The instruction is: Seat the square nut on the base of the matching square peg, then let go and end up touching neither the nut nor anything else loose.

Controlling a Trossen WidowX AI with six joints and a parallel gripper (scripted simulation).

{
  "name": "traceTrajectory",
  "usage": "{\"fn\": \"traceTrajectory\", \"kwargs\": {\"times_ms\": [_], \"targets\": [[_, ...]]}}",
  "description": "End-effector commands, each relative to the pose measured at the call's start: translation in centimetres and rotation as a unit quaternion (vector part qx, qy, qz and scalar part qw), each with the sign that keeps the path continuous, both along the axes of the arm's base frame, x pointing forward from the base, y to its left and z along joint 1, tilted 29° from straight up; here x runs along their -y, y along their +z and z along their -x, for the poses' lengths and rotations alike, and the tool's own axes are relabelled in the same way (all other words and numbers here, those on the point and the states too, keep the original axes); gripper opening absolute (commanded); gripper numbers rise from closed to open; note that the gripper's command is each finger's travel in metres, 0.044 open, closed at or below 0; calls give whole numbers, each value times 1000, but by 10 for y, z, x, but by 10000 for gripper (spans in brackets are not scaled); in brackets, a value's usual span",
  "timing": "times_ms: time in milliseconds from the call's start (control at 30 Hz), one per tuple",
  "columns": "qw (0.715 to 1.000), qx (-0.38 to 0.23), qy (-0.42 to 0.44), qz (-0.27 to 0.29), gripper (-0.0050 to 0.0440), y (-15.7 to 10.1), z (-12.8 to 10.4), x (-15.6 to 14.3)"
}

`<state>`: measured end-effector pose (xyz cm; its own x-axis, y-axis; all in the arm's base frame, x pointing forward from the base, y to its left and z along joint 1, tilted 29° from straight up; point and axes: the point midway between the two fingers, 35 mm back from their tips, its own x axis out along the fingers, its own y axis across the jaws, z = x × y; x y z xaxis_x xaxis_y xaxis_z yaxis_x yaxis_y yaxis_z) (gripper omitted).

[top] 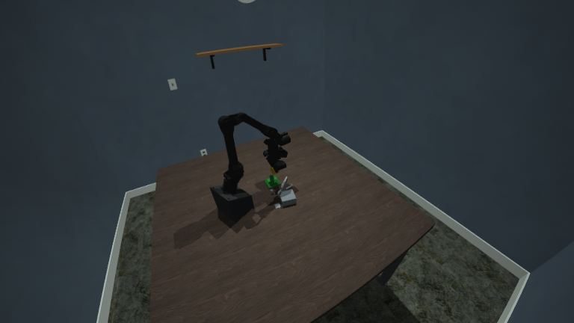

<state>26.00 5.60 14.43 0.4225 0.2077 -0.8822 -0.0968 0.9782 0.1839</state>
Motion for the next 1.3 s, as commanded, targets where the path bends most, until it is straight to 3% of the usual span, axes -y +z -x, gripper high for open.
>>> {"fn": "traceTrajectory", "kwargs": {"times_ms": [0,267,1267], "targets": [[1000,1,-7,-2,0,-5,10,-8],[1000,3,-14,-9,0,-9,19,-17],[1000,3,-14,-9,0,-32,6,-22]]}}
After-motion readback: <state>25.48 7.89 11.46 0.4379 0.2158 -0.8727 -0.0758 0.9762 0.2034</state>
